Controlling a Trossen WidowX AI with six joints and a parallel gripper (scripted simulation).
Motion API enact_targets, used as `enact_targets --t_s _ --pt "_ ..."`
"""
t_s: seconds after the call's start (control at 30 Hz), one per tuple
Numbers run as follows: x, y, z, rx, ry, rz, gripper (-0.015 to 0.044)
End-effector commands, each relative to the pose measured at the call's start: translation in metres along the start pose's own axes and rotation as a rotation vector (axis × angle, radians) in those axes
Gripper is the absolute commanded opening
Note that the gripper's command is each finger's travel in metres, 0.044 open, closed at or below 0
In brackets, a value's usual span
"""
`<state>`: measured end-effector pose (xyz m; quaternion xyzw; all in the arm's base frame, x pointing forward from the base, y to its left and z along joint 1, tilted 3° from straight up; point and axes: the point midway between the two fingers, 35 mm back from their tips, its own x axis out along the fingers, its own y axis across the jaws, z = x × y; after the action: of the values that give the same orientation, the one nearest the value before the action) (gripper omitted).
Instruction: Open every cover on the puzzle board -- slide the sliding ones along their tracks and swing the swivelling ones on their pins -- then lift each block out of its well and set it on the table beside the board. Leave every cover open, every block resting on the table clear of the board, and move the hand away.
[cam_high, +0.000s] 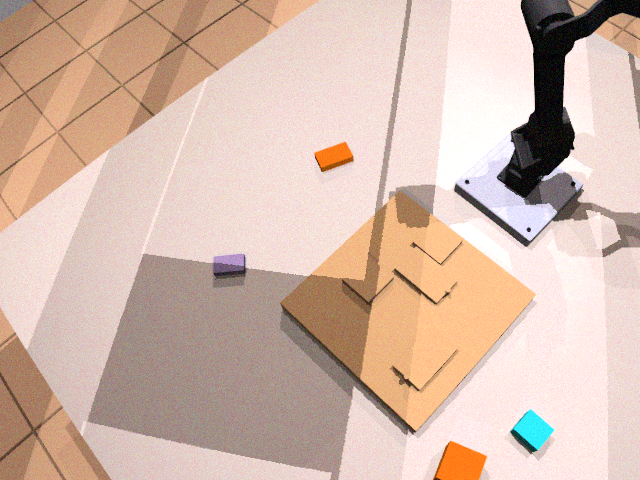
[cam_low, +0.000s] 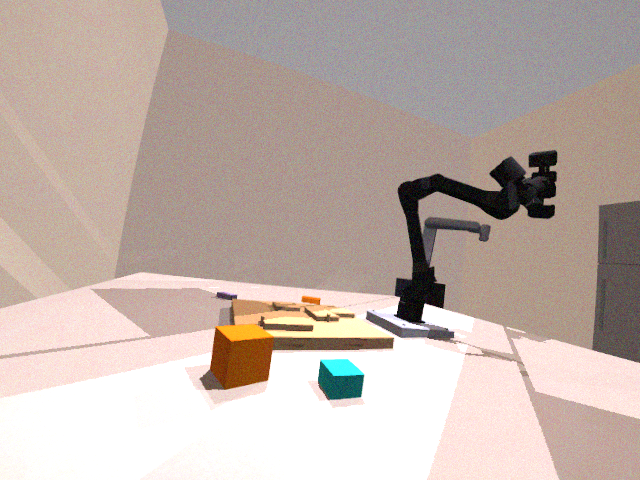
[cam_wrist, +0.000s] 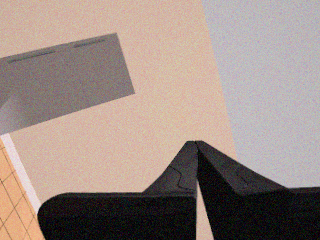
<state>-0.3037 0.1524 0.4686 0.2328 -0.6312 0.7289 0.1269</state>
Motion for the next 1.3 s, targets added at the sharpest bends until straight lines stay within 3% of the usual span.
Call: enact_targets --t_s 0.0,1.27 --pt "-0.007 -0.002 -0.018 0.013 0.064 0.003 0.0000" --pt "-0.114 -0.032 -0.153 0.103 0.620 -0.004 0.0000"
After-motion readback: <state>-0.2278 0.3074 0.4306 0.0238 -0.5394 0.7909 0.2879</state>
